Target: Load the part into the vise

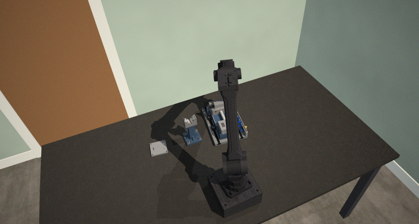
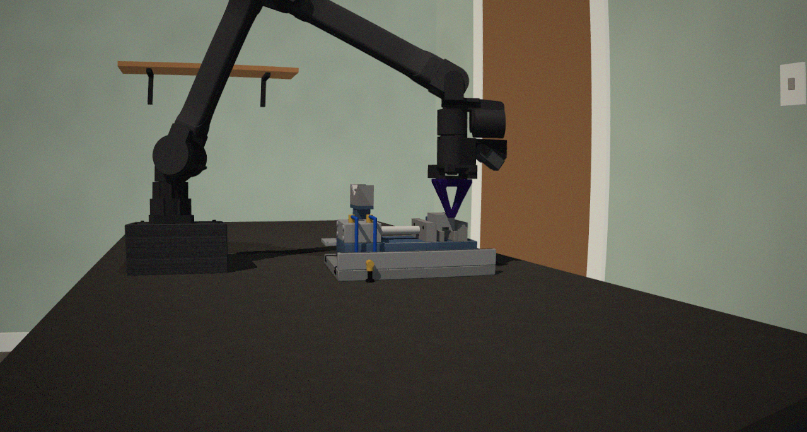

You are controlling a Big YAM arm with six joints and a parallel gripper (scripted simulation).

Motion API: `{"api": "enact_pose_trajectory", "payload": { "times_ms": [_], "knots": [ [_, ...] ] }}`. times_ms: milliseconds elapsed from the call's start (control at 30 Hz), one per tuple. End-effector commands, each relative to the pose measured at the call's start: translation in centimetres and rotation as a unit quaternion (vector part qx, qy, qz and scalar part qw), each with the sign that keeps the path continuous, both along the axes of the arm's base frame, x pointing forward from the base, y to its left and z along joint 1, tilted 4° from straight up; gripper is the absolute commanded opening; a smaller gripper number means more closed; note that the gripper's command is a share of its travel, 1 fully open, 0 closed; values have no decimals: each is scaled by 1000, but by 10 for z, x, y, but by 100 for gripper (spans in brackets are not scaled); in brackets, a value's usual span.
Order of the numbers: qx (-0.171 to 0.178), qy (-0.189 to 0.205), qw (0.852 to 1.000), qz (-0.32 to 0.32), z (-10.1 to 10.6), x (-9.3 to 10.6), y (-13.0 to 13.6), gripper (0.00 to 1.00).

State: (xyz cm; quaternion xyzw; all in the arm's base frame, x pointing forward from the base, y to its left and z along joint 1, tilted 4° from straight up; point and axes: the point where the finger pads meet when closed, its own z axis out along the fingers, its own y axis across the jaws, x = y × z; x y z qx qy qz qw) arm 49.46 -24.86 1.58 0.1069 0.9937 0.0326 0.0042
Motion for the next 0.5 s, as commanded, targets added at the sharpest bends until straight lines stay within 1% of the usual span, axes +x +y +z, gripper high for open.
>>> {"api": "enact_pose_trajectory", "payload": {
  "times_ms": [0, 300, 433, 467],
  "knots": [
    [-3, -6, 1000, 0, 2, 10, -11, 0],
    [-5, -10, 1000, 0, 9, 14, -14, 0],
    [-15, -29, 999, -1, 39, 17, -17, 0],
    [-16, -30, 999, -2, 41, 17, -18, 0]
  ]
}}
